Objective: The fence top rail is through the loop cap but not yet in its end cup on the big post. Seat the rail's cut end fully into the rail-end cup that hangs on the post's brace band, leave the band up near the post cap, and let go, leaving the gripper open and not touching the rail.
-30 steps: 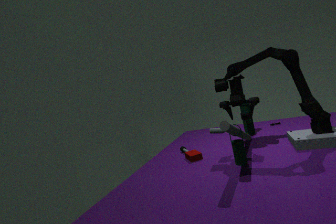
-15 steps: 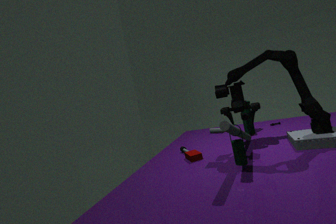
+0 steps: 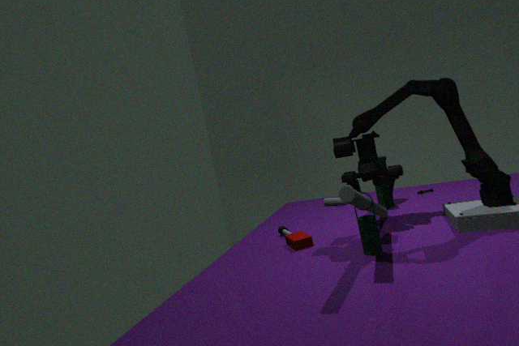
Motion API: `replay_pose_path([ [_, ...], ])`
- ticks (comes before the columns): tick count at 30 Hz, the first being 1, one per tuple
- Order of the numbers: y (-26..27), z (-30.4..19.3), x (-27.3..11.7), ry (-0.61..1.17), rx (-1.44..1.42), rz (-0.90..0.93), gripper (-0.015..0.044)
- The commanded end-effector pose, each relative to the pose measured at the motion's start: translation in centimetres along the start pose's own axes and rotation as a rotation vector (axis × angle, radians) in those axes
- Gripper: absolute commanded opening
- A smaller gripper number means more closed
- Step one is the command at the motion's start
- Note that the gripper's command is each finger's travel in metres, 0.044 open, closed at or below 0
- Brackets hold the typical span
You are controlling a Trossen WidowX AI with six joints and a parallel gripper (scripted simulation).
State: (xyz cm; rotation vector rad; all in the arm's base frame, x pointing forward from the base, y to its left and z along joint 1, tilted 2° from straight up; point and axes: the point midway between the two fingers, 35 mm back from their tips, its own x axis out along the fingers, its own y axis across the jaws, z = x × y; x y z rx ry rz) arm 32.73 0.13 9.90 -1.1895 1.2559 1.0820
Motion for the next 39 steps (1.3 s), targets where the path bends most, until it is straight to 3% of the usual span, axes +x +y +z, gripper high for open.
replay_pose_path([
  [1,0.0,0.1,0.8,-0.005,-0.006,0.007,0.044],
  [37,0.1,0.1,6.1,-0.005,-0.006,0.007,0.044],
  [39,0.1,0.1,6.1,-0.005,-0.006,0.007,0.0387],
])
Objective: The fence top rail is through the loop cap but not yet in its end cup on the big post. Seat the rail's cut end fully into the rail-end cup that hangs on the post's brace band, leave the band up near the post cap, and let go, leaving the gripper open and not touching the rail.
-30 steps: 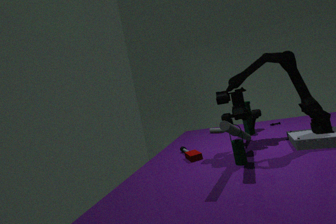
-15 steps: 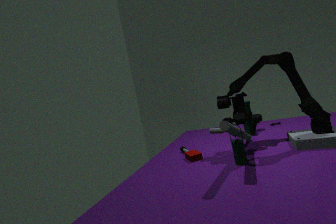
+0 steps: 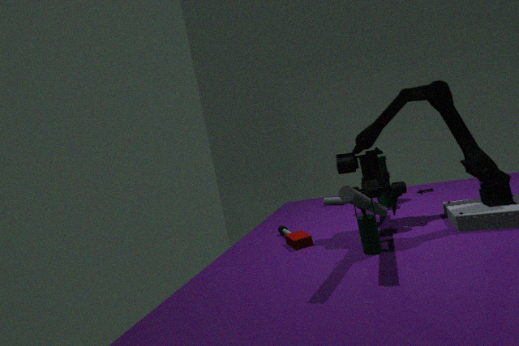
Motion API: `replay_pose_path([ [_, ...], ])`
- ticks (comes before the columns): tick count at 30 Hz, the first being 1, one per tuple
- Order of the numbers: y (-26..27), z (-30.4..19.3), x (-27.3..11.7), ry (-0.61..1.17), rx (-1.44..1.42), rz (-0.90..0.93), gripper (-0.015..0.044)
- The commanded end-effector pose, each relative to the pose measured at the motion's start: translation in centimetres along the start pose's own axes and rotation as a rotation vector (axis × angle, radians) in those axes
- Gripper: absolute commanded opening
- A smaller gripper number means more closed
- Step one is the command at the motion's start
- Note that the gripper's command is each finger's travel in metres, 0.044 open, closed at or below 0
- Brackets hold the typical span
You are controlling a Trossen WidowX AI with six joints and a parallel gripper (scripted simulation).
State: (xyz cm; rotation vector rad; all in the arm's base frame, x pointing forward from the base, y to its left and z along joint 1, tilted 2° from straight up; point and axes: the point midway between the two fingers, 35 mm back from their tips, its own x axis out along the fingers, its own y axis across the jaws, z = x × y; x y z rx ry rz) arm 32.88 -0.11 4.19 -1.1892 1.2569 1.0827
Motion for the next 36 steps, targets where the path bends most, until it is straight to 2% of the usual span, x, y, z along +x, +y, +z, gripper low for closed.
replay_pose_path([
  [1,0.0,0.1,0.4,-0.005,-0.006,0.006,0.0361],
  [7,0.0,0.1,0.4,-0.005,-0.006,0.006,0.0204],
  [20,0.0,0.1,0.4,-0.005,-0.006,0.006,0.0117],
  [25,-0.1,0.0,-0.2,-0.005,-0.006,0.006,0.0],
  [30,-0.2,-0.2,-0.6,0.015,-0.007,0.006,0.0],
  [36,-0.5,-1.2,-2.9,0.125,-0.013,0.007,0.0],
])
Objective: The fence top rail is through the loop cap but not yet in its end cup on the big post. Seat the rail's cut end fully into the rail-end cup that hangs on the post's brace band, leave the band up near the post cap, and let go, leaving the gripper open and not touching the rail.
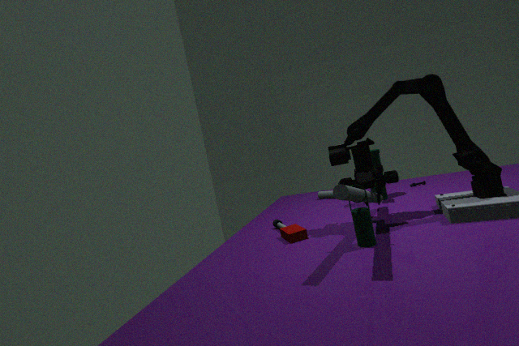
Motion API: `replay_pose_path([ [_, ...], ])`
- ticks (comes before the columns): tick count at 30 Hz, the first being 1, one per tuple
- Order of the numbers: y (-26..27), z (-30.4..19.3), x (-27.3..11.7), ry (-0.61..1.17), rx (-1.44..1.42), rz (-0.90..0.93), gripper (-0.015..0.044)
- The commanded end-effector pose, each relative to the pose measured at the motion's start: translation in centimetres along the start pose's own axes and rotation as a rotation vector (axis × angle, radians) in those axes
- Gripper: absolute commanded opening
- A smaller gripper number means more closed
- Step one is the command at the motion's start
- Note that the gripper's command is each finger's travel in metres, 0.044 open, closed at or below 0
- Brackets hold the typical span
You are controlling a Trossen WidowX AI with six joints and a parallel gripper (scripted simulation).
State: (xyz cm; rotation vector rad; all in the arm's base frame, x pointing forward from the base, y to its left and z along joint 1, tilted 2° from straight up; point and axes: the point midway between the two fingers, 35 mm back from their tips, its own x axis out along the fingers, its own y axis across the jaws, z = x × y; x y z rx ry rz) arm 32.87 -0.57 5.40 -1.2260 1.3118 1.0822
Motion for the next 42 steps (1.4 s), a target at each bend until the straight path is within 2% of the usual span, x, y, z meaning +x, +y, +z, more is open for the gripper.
replay_pose_path([
  [1,-0.4,-1.1,-2.1,0.09,0.001,-0.015,0.0],
  [9,-0.5,-2.5,-5.2,0.226,-0.008,-0.02,0.0],
  [42,-0.5,-2.4,-5.1,0.208,-0.016,-0.005,0.0],
])
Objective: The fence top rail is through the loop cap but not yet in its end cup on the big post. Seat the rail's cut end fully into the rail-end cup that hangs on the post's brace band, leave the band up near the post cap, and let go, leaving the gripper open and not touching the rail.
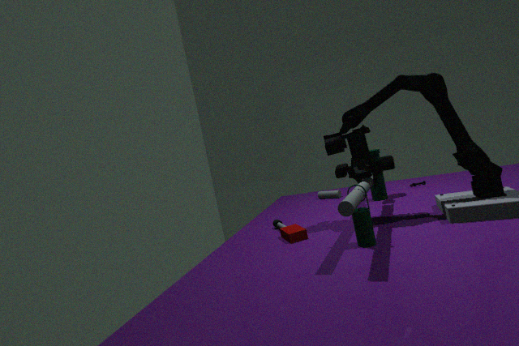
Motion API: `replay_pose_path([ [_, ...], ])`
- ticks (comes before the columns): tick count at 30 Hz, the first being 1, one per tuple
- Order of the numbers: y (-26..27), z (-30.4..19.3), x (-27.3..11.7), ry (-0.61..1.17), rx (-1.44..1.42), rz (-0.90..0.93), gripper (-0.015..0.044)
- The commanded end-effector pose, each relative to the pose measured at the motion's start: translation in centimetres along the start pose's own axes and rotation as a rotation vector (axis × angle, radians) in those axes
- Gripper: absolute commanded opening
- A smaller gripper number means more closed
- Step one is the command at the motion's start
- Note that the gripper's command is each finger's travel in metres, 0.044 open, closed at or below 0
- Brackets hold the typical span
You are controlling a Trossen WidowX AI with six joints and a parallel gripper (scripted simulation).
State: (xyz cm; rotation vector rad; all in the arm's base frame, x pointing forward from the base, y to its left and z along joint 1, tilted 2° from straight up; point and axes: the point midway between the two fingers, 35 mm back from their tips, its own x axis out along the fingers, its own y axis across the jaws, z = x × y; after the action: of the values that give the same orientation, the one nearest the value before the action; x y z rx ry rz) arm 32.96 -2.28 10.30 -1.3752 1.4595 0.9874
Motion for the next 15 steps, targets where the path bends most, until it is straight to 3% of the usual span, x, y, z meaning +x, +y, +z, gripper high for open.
replay_pose_path([
  [1,-0.2,-0.37,-0.38,0.004,-0.001,-0.005,0.0],
  [15,-0.38,-1.03,-0.52,0.004,-0.002,-0.004,0.0],
])
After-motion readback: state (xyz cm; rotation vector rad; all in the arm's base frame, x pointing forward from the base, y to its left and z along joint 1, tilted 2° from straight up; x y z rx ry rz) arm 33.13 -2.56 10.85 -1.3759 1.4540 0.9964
